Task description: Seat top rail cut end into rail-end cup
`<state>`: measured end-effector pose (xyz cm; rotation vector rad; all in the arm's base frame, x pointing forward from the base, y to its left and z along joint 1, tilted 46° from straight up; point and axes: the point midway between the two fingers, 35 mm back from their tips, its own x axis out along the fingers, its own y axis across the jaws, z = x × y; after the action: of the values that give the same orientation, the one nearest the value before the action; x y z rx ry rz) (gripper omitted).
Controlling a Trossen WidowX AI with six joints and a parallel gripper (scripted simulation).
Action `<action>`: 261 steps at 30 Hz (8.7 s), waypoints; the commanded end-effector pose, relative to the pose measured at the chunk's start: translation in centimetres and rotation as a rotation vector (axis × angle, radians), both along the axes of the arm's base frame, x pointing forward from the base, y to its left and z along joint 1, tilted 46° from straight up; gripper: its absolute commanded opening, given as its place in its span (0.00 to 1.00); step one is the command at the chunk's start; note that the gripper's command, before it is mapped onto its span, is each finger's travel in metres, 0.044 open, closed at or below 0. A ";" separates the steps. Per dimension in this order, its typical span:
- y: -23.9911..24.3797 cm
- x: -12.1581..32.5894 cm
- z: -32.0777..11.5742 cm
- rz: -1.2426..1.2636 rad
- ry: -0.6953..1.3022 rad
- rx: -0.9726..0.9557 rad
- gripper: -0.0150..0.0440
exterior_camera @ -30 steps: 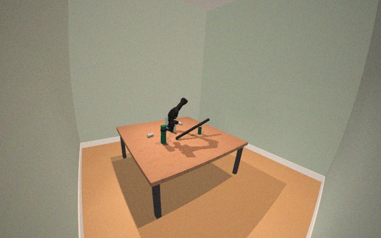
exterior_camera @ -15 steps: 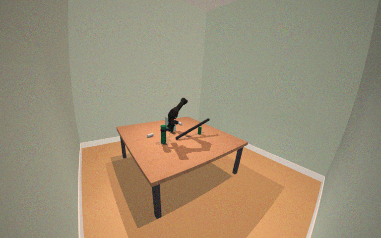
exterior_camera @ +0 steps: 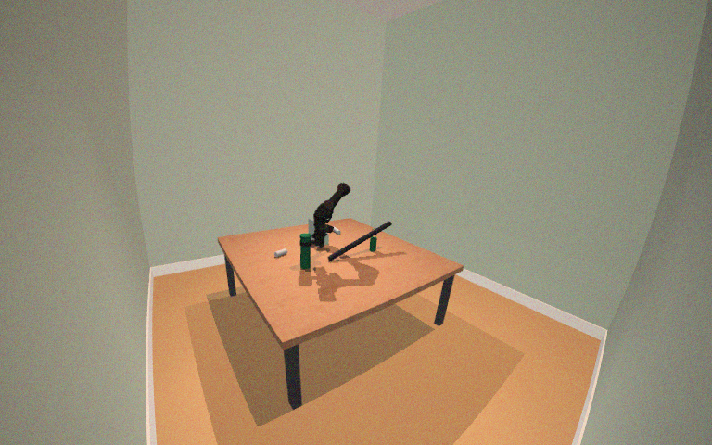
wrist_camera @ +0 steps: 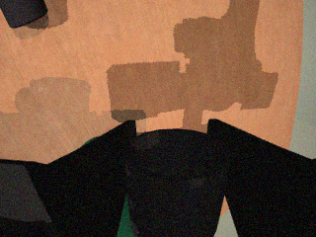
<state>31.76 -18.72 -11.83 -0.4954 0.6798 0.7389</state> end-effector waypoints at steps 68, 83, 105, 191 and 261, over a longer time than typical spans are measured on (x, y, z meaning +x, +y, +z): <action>0.2 -0.9 0.0 0.047 -0.044 -0.006 0.25; 0.2 -0.9 0.0 0.047 -0.044 -0.006 0.25; 0.2 -0.9 0.0 0.047 -0.044 -0.006 0.25; 0.4 -1.6 0.1 0.098 -0.094 -0.014 0.25; 0.6 -3.1 0.2 0.212 -0.208 -0.031 0.25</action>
<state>28.89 -18.03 -11.45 -0.6754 0.4462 0.8628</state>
